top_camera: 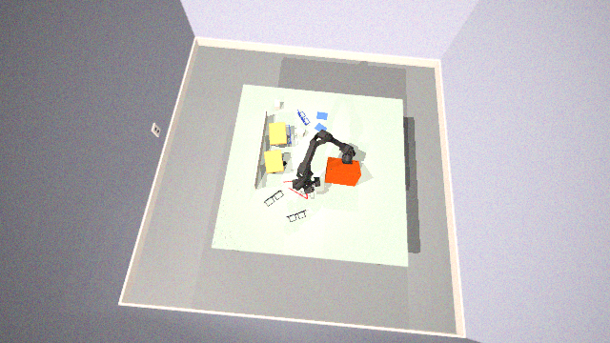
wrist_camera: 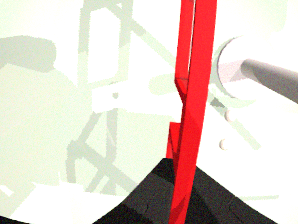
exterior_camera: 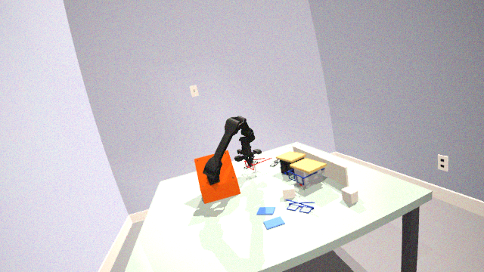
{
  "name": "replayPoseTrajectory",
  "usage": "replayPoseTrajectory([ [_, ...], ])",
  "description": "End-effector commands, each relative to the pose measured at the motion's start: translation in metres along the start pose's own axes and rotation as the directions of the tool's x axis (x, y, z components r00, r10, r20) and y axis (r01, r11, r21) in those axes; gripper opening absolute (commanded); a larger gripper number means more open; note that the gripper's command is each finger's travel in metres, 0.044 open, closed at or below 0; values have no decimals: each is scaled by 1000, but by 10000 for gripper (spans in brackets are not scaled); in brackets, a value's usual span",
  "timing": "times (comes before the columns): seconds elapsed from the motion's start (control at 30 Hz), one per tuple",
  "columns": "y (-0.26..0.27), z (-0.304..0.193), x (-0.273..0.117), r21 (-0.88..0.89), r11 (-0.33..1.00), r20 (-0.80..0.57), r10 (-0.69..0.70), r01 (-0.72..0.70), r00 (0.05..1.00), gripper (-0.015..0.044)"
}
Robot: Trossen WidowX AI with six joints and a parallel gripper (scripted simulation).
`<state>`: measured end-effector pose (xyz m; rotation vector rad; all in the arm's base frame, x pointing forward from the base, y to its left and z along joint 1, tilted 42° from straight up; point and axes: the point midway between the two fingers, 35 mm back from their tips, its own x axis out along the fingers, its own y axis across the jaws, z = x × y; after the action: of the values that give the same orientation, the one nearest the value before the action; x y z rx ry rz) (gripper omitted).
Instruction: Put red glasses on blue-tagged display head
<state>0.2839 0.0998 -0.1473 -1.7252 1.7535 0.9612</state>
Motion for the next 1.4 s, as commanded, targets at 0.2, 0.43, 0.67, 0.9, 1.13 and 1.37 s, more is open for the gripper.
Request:
replayPoseTrajectory([
  [0.2, 7, -8, 2, -8, 1000, -8, 3, -3, 1000, 0],
  [0.43, 8, -10, 2, -8, 1000, -8, 3, -3, 1000, 0],
  [0.67, 11, -12, 2, -8, 1000, -8, 3, -3, 1000, 0],
  [0.9, 13, -15, 2, -8, 1000, -8, 3, -3, 1000, 0],
  [1.13, 15, -18, 2, -8, 1000, -9, 3, -3, 1000, 0],
  [1.37, 17, -22, 3, -8, 1000, -9, 3, -3, 1000, 0],
])
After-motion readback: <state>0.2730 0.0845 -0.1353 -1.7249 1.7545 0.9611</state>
